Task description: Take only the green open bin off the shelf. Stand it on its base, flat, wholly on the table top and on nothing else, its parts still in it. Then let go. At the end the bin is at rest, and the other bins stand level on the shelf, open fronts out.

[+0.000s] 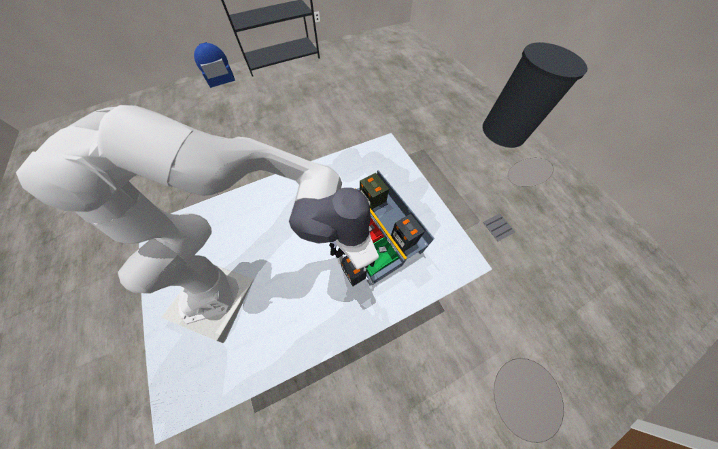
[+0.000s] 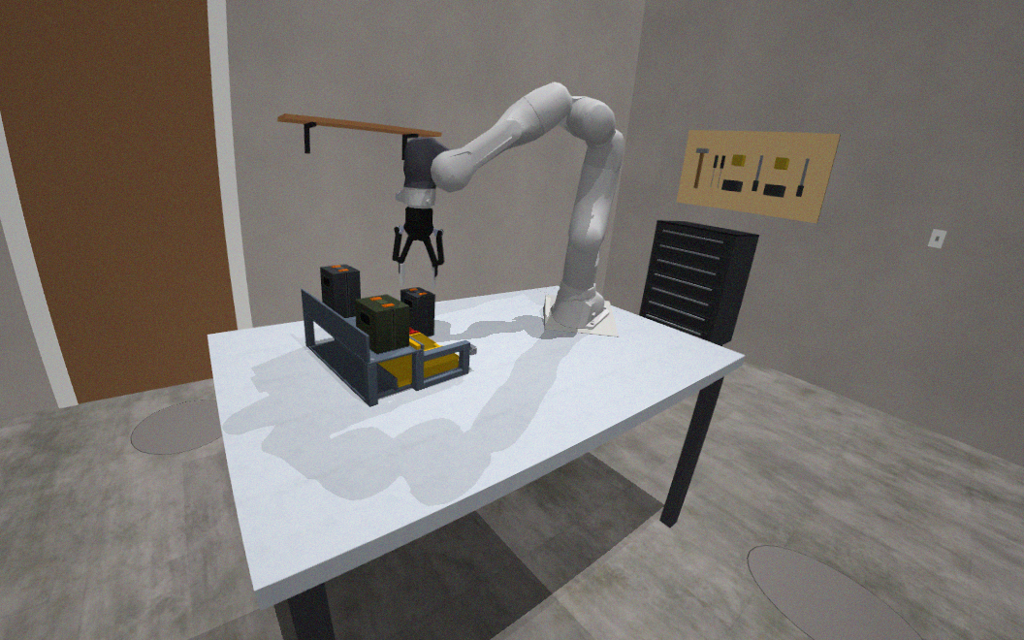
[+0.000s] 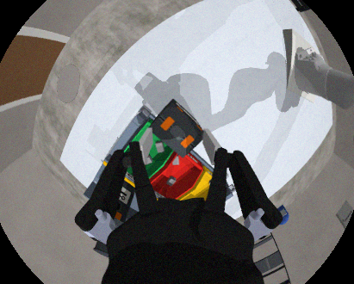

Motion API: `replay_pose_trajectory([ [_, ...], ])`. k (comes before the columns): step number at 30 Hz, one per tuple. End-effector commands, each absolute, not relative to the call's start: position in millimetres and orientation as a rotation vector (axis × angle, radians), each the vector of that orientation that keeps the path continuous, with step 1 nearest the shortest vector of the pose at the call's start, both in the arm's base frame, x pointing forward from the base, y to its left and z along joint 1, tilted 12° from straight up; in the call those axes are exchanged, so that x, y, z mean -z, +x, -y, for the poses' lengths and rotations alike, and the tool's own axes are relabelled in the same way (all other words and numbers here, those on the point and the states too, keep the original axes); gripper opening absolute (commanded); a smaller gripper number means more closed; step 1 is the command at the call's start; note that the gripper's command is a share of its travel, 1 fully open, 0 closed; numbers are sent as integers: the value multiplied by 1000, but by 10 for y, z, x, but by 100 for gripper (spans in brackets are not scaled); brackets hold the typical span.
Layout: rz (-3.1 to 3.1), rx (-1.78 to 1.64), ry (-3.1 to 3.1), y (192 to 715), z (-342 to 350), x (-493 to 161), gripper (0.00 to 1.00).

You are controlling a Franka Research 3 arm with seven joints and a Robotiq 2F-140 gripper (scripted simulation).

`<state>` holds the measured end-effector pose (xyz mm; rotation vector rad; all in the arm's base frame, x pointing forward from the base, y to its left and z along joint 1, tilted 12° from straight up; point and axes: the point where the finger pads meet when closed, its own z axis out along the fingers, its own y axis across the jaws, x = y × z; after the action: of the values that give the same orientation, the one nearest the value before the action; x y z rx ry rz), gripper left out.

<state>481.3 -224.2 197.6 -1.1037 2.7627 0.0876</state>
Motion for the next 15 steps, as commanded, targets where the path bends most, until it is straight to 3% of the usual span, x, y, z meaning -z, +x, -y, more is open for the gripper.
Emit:
replay_pose_trajectory([
  [1, -2641, -65, -1346, 4820, 2240, -1976, 57],
  [15, -2615, -59, -1404, 4815, 2243, -1977, 57],
])
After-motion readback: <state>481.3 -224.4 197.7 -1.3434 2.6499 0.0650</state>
